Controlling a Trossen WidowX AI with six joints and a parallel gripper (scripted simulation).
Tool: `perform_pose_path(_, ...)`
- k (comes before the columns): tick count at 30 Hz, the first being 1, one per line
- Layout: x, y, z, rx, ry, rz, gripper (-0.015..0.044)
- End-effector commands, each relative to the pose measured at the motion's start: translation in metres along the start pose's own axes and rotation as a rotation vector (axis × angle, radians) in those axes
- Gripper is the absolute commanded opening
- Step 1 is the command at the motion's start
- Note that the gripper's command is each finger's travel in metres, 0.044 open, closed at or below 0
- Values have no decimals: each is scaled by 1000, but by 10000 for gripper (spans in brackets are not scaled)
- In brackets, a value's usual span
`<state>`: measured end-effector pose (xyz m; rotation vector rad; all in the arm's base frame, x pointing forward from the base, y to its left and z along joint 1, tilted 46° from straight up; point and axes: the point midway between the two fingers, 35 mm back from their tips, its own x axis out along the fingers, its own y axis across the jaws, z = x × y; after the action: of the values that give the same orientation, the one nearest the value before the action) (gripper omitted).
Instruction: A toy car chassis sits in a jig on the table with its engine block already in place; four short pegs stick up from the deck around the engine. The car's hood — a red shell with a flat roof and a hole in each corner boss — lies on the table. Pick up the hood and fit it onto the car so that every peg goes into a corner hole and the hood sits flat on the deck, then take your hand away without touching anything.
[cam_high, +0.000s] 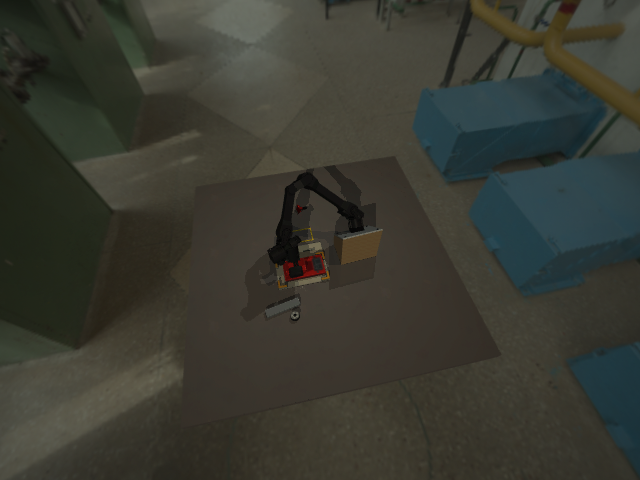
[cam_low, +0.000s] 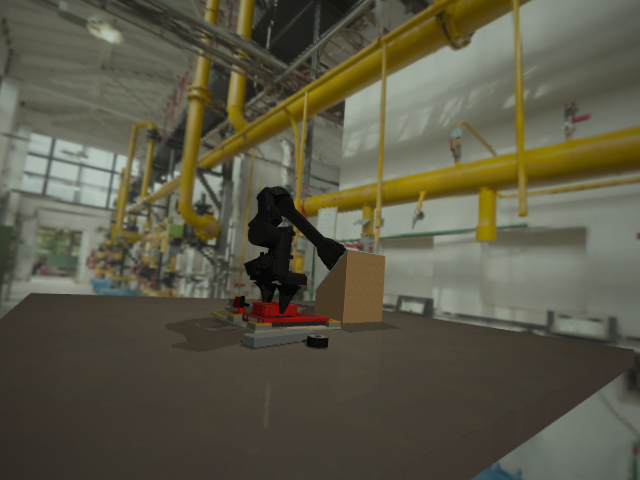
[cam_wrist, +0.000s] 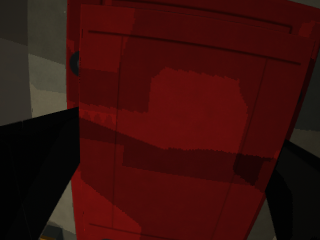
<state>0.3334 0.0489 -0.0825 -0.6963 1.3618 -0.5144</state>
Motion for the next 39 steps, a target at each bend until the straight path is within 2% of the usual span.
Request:
perform_pose_path(1,0,0,0,0,0,0,210)
perform_pose_path(10,0,0,0,0,0,0,440)
perform_pose_path(16,-6,0,1,0,0,1,440)
perform_pose_path(23,-74,1,1,0,5,7,440)
perform_pose_path(39,-76,0,1,0,5,7,440)
